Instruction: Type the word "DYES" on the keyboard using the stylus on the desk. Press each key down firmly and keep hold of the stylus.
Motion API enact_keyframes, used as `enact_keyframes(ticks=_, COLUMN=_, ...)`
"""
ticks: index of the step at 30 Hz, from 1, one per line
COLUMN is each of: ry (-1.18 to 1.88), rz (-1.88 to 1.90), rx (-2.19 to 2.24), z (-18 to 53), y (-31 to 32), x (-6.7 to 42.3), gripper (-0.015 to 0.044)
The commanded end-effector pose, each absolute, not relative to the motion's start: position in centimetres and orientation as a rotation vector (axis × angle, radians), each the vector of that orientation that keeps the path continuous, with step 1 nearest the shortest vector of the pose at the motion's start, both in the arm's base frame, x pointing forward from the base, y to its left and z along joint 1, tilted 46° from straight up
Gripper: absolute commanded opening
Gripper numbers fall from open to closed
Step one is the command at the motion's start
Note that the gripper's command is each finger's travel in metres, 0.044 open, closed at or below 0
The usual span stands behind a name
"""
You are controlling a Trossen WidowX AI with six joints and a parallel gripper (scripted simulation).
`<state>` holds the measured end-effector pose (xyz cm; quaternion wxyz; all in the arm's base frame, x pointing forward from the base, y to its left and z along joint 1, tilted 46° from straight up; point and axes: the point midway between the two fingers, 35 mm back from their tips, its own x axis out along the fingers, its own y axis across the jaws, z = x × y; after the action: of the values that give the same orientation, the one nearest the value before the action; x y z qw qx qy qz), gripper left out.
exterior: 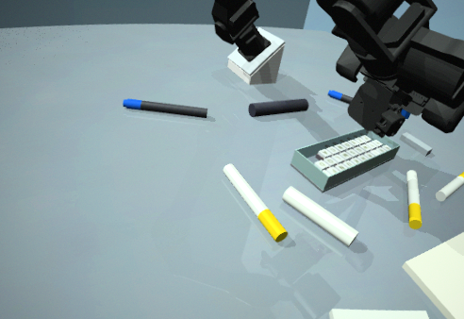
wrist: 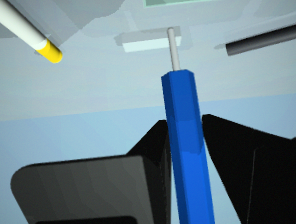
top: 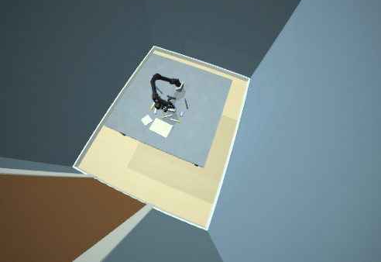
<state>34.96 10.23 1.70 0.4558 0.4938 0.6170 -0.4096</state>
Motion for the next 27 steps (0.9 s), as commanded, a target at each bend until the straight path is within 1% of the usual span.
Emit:
enact_keyframes(ticks=1, ry=1.521, rz=-1.012, rx=1.219, z=1.6, y=10.1, x=35.0, gripper=0.0051)
enact_keyframes(ticks=5, ry=1.521, rz=-1.012, rx=1.219, z=1.6, y=10.1, x=35.0, gripper=0.0025)
enact_keyframes(ticks=6, ry=1.521, rz=-1.012, rx=1.219, z=1.7, y=10.0, x=35.0, gripper=0.0000)
enact_keyframes(ticks=17, ry=1.518, rz=-1.025, rx=1.225, z=7.6, y=4.7, x=34.4, gripper=0.0000)
enact_keyframes(ticks=27, ry=1.517, rz=-1.025, rx=1.224, z=6.2, y=3.2, x=34.4, gripper=0.0000)
